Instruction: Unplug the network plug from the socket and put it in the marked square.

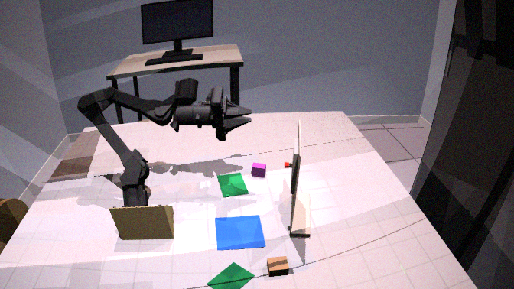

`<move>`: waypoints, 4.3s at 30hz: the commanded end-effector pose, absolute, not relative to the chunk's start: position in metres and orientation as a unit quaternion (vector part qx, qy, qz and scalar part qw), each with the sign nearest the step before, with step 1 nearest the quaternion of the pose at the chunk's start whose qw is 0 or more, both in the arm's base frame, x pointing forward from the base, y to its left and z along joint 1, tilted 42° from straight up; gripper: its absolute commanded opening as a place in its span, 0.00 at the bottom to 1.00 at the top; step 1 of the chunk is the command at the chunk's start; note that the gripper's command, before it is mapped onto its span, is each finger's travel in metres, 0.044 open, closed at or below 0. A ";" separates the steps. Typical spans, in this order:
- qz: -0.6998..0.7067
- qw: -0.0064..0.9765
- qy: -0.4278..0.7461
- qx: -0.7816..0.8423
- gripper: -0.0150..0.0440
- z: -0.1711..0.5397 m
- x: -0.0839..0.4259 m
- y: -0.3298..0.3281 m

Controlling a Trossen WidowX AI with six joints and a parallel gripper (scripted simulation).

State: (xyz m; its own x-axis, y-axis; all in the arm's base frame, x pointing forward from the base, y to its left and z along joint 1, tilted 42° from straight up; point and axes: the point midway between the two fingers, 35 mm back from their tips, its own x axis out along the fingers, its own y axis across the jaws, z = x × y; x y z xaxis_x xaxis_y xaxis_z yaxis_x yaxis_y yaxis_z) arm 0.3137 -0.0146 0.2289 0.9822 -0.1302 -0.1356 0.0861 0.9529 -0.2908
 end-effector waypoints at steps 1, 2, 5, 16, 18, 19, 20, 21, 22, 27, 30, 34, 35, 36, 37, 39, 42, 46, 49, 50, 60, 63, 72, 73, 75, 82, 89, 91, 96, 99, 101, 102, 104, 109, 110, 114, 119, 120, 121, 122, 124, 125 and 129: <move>-0.078 0.969 0.116 -0.205 0.52 0.198 0.308 -0.024; -0.082 0.964 0.126 -0.220 0.52 0.191 0.306 -0.027; -0.094 0.946 0.157 -0.266 0.52 0.168 0.299 -0.034; -0.112 0.878 0.249 -0.393 0.52 0.109 0.272 -0.053; -0.112 0.878 0.249 -0.393 0.52 0.109 0.272 -0.053; -0.112 0.878 0.249 -0.393 0.52 0.109 0.272 -0.053; -0.112 0.878 0.249 -0.393 0.52 0.109 0.272 -0.053; -0.112 0.878 0.249 -0.393 0.52 0.109 0.273 -0.054; -0.112 0.878 0.249 -0.393 0.52 0.110 0.275 -0.054; -0.112 0.878 0.249 -0.393 0.52 0.109 0.286 -0.056; -0.112 0.878 0.249 -0.393 0.52 0.109 0.292 -0.057; -0.112 0.878 0.249 -0.393 0.52 0.107 0.301 -0.059; -0.113 0.878 0.249 -0.393 0.52 0.107 0.304 -0.060; -0.113 0.878 0.249 -0.393 0.52 0.106 0.306 -0.060; -0.113 0.878 0.249 -0.393 0.52 0.106 0.308 -0.061; -0.113 0.878 0.248 -0.393 0.52 0.105 0.313 -0.062; -0.113 0.878 0.248 -0.393 0.52 0.102 0.319 -0.064; -0.113 0.878 0.248 -0.393 0.52 0.099 0.328 -0.066; -0.113 0.878 0.248 -0.393 0.52 0.098 0.329 -0.066; -0.113 0.878 0.248 -0.393 0.52 0.098 0.330 -0.067; -0.113 0.878 0.247 -0.393 0.52 0.097 0.341 -0.069; -0.113 0.878 0.247 -0.393 0.52 0.097 0.345 -0.069; -0.113 0.878 0.247 -0.393 0.52 0.095 0.355 -0.071; -0.113 0.878 0.247 -0.393 0.52 0.095 0.356 -0.072; -0.113 0.878 0.247 -0.393 0.52 0.095 0.358 -0.072; -0.113 0.878 0.247 -0.394 0.52 0.093 0.366 -0.074; -0.113 0.878 0.246 -0.394 0.52 0.091 0.374 -0.076; -0.113 0.878 0.246 -0.394 0.52 0.090 0.376 -0.077; -0.114 0.878 0.246 -0.394 0.52 0.088 0.382 -0.078; -0.114 0.878 0.246 -0.394 0.52 0.087 0.385 -0.079; -0.114 0.878 0.246 -0.394 0.52 0.087 0.386 -0.080; -0.114 0.878 0.246 -0.394 0.52 0.086 0.387 -0.080; -0.114 0.878 0.246 -0.394 0.50 0.086 0.387 -0.080; -0.114 0.878 0.246 -0.394 0.44 0.086 0.387 -0.080; -0.114 0.878 0.246 -0.394 0.43 0.086 0.387 -0.080; -0.114 0.878 0.246 -0.394 0.38 0.086 0.387 -0.080; -0.114 0.878 0.246 -0.394 0.33 0.086 0.387 -0.080; -0.114 0.878 0.246 -0.394 0.32 0.086 0.387 -0.080; -0.114 0.878 0.246 -0.394 0.30 0.086 0.387 -0.080; -0.114 0.878 0.246 -0.394 0.29 0.086 0.387 -0.080; -0.114 0.878 0.246 -0.394 0.27 0.086 0.387 -0.080; -0.114 0.878 0.246 -0.394 0.26 0.086 0.387 -0.080; -0.114 0.878 0.246 -0.394 0.25 0.086 0.387 -0.080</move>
State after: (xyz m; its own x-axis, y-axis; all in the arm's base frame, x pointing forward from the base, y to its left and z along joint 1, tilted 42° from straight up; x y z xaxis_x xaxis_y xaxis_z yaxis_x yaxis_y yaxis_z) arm 0.3862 -0.0801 0.0862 0.8515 -0.3964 -0.3432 0.0087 0.6651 -0.7467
